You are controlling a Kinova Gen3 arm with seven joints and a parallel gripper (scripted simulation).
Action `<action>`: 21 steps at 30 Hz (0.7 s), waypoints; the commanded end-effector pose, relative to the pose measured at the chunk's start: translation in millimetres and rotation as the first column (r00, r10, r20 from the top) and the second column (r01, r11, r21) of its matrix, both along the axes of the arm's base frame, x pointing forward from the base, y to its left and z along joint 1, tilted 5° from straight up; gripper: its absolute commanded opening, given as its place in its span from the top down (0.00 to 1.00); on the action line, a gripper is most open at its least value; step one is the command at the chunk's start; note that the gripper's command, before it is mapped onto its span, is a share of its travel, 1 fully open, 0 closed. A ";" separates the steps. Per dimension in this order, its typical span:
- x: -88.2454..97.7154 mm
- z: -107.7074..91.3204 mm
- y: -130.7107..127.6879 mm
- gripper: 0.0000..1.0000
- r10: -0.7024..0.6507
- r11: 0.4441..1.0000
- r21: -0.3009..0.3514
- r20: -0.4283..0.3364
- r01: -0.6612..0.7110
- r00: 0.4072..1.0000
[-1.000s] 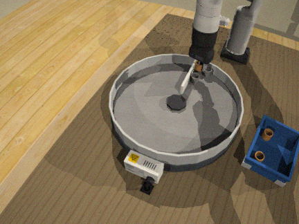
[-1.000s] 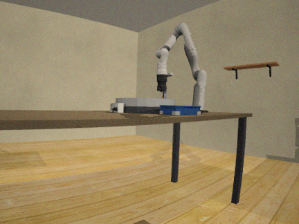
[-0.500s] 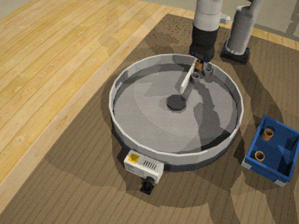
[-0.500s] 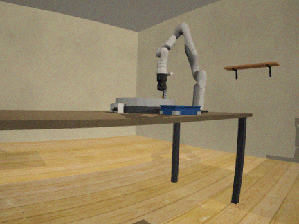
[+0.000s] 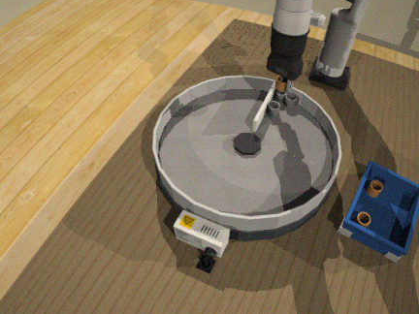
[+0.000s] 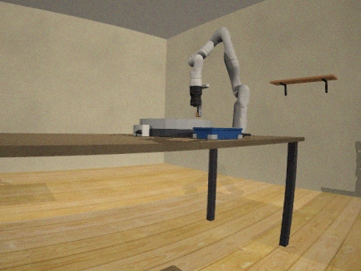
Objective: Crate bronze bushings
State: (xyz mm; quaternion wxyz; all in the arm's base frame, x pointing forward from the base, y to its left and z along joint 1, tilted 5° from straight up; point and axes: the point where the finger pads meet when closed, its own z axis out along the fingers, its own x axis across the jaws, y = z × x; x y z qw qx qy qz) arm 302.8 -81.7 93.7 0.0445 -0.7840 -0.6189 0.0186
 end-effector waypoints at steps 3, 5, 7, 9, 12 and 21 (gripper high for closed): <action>4.3 5.4 -2.1 1.00 -0.002 1.000 -0.006 0.016 0.002 1.000; 4.3 5.4 -2.1 1.00 -0.002 1.000 -0.006 0.016 0.002 1.000; 4.3 5.4 -2.1 1.00 -0.002 1.000 -0.006 0.016 0.002 1.000; 4.3 5.4 -2.1 1.00 -0.002 1.000 -0.006 0.016 0.002 1.000; 4.8 14.6 -2.4 1.00 -0.002 1.000 -0.006 0.016 0.002 1.000; 5.8 28.7 -3.0 1.00 -0.002 1.000 -0.006 0.016 0.002 1.000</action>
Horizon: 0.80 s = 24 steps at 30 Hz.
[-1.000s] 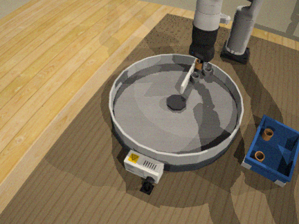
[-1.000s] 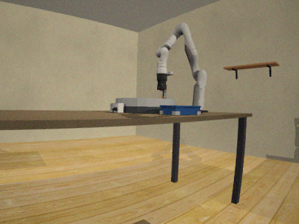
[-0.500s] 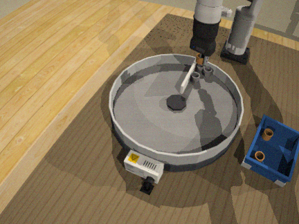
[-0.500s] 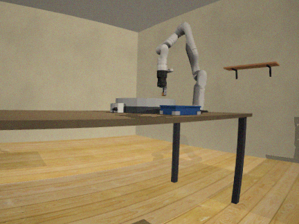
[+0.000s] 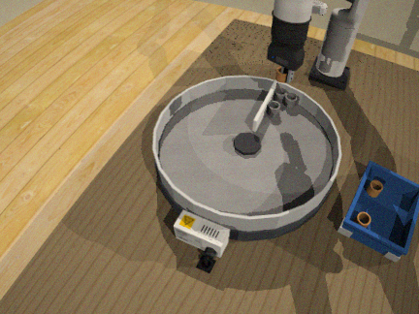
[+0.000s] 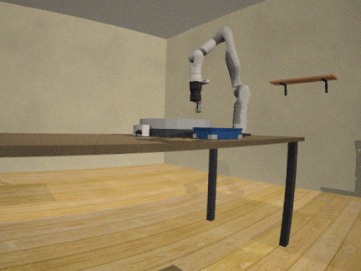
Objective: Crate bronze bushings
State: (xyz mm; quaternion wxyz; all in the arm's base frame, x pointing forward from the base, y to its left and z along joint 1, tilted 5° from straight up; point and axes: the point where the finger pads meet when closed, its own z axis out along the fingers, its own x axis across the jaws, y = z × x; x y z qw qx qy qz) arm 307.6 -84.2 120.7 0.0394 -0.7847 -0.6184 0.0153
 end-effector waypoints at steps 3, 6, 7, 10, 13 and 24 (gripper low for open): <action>1.0 1.6 -0.5 1.00 -0.001 1.000 -0.002 0.005 0.001 1.000; 1.0 1.6 -0.5 1.00 -0.001 1.000 -0.002 0.005 0.001 1.000; 6.7 1.4 9.0 1.00 0.000 1.000 -0.002 0.004 0.000 1.000; 24.1 1.5 37.4 1.00 0.000 1.000 -0.002 0.005 0.000 1.000; 29.9 1.5 46.9 1.00 0.000 1.000 -0.002 0.005 0.000 1.000; 35.8 1.7 56.2 1.00 -0.001 1.000 -0.002 0.005 0.001 1.000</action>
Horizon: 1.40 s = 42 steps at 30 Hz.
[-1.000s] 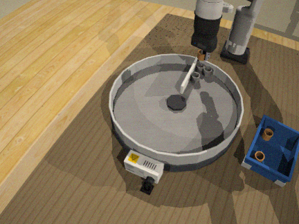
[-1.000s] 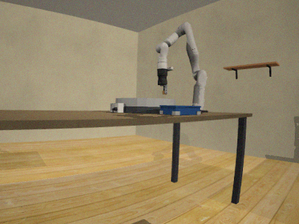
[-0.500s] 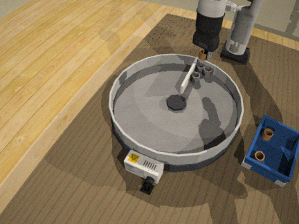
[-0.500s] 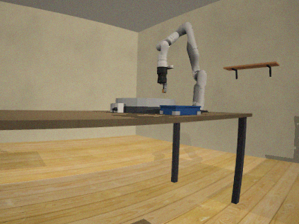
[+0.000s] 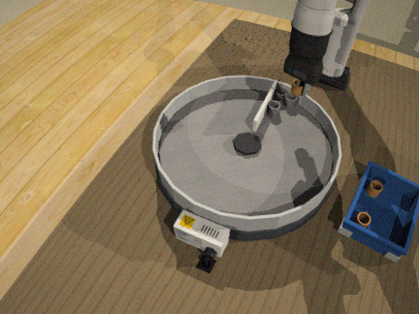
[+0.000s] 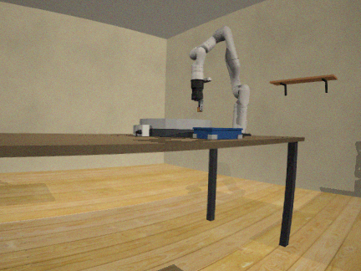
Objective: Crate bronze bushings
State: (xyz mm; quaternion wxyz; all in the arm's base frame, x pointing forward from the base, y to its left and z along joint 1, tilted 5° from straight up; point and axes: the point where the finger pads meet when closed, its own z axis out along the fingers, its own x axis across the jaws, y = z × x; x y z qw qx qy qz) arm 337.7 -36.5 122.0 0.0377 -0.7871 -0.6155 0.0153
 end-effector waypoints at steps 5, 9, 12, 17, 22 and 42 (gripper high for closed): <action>28.9 0.5 46.4 1.00 0.006 1.000 0.001 0.003 -0.006 1.000; 28.9 0.5 46.4 1.00 0.006 1.000 0.001 0.003 -0.006 1.000; 28.9 0.5 46.4 1.00 0.006 1.000 0.001 0.003 -0.006 1.000; 34.9 0.8 55.7 1.00 0.006 1.000 0.001 0.004 -0.006 1.000; 58.1 0.8 93.6 1.00 0.006 1.000 0.001 0.004 -0.006 1.000; 87.3 1.3 140.7 1.00 0.006 1.000 0.001 0.005 -0.006 1.000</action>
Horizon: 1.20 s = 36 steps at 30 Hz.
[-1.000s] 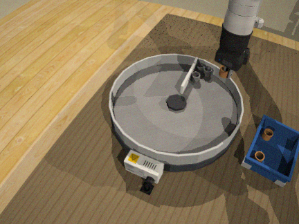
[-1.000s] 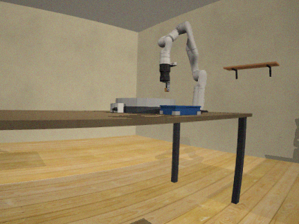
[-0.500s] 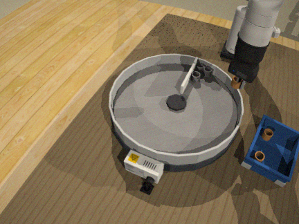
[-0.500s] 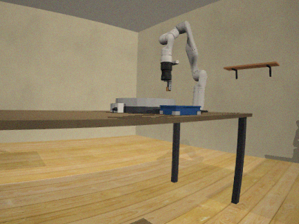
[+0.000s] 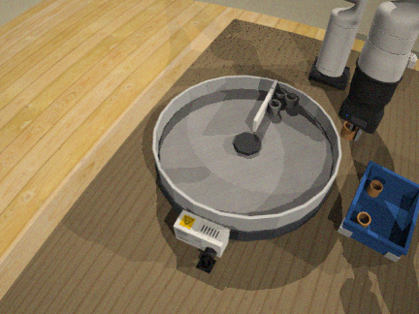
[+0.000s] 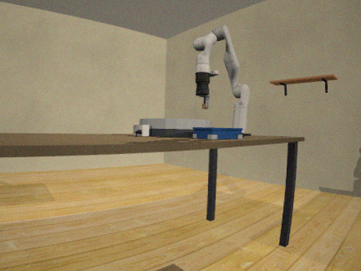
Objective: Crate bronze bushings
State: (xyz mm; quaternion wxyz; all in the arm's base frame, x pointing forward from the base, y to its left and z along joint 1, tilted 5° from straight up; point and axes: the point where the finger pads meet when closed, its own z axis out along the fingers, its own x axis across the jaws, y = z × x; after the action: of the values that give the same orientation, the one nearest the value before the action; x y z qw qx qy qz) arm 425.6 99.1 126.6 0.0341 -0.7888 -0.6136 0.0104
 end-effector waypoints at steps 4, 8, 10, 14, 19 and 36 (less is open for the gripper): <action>-0.7 -3.3 5.2 1.00 0.011 1.000 0.000 -0.007 -0.011 1.000; -0.7 -3.3 5.2 1.00 0.011 1.000 0.000 -0.007 -0.011 1.000; 11.1 -2.8 23.9 1.00 0.011 1.000 0.000 -0.006 -0.011 1.000; 28.6 -2.7 52.3 1.00 0.011 1.000 0.000 -0.005 -0.011 1.000; 28.6 -2.7 52.3 1.00 0.011 1.000 0.000 -0.005 -0.011 1.000; 57.9 -2.1 99.3 1.00 0.010 1.000 0.000 -0.004 -0.010 1.000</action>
State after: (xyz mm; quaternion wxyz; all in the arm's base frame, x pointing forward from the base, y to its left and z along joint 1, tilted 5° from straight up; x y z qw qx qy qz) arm 484.4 195.9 127.2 0.0345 -0.7871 -0.6157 0.0102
